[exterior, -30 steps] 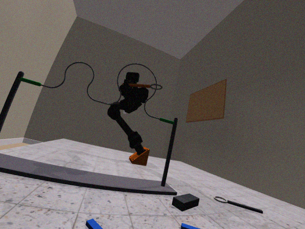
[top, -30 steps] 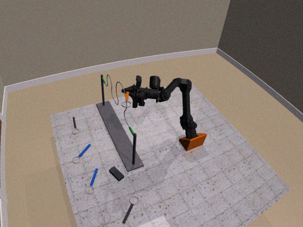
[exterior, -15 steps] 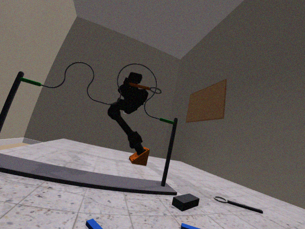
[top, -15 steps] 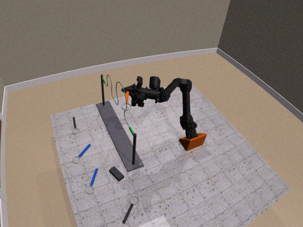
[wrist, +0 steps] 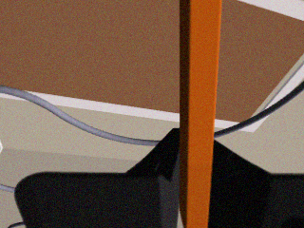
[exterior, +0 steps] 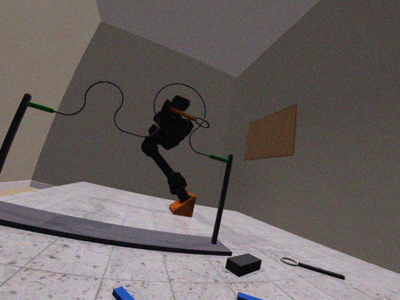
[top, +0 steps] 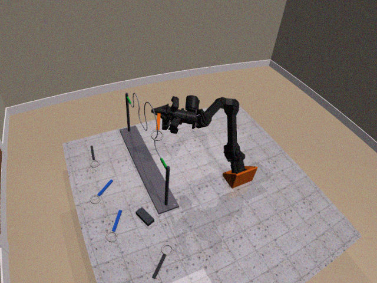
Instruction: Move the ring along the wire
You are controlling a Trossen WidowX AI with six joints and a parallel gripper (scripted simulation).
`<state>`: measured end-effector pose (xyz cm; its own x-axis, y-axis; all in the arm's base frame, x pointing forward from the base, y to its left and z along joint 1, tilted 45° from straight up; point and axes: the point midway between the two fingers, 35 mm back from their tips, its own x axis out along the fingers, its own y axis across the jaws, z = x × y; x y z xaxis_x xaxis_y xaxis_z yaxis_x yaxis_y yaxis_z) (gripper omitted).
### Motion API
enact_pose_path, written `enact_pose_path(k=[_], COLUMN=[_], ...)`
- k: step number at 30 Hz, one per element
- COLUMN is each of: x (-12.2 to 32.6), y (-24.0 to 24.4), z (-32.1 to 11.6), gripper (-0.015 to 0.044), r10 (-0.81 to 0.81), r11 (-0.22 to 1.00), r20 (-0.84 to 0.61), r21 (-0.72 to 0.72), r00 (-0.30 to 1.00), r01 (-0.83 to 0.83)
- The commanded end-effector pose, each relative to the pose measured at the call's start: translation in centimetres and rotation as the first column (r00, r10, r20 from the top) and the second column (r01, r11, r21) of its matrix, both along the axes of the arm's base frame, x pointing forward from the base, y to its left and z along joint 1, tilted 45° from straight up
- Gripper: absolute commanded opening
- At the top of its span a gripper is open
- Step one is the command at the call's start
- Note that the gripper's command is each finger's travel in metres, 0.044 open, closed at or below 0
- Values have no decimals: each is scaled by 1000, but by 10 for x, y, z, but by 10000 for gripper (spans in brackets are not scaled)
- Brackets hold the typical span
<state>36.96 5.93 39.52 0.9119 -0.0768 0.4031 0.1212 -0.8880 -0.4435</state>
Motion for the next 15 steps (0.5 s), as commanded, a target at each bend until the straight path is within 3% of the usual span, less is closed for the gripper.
enact_pose_path(k=[1, 15], x=[0, -1], y=[3, 6], z=[2, 3], gripper=[-150, -150], r10=[5, 5], r11=[998, 976], r20=[5, 7], r21=[-64, -218], r00=[1000, 1000], r01=[-5, -4])
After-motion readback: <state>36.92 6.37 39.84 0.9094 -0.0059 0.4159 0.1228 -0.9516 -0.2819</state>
